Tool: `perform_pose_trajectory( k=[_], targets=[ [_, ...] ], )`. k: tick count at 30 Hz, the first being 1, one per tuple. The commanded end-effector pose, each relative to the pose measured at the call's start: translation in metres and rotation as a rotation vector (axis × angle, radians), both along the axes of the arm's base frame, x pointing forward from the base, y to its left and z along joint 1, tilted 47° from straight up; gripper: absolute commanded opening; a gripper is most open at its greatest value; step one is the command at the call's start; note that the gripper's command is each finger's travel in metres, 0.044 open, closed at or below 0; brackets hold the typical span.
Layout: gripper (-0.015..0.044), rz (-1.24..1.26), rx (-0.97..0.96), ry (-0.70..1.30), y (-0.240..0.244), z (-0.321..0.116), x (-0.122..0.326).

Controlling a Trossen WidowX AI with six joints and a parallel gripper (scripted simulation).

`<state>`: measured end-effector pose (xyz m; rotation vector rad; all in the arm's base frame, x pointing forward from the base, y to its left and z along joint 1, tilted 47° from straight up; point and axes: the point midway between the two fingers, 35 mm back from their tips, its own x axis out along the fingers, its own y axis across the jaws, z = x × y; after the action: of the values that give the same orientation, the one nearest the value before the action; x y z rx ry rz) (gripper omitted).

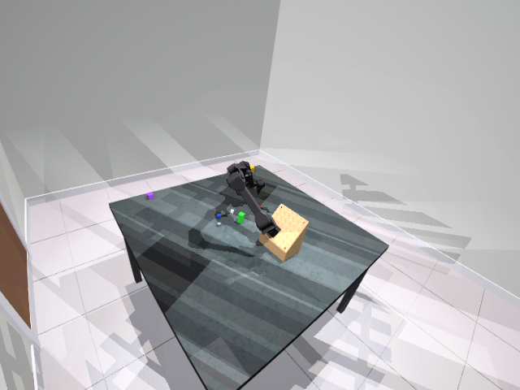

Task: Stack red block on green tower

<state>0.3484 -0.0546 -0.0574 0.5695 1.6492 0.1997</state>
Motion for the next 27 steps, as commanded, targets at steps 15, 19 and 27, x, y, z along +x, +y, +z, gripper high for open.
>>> perform_pose_trajectory(
  k=[15, 19, 27],
  targets=[
    [0.0440, 0.138, 0.307, -0.081, -0.034, -0.043, -0.035],
    [0.0440, 0.137, 0.308, -0.082, -0.029, -0.046, -0.032],
    [0.0440, 0.138, 0.310, -0.082, -0.001, -0.074, -0.036]
  ],
)
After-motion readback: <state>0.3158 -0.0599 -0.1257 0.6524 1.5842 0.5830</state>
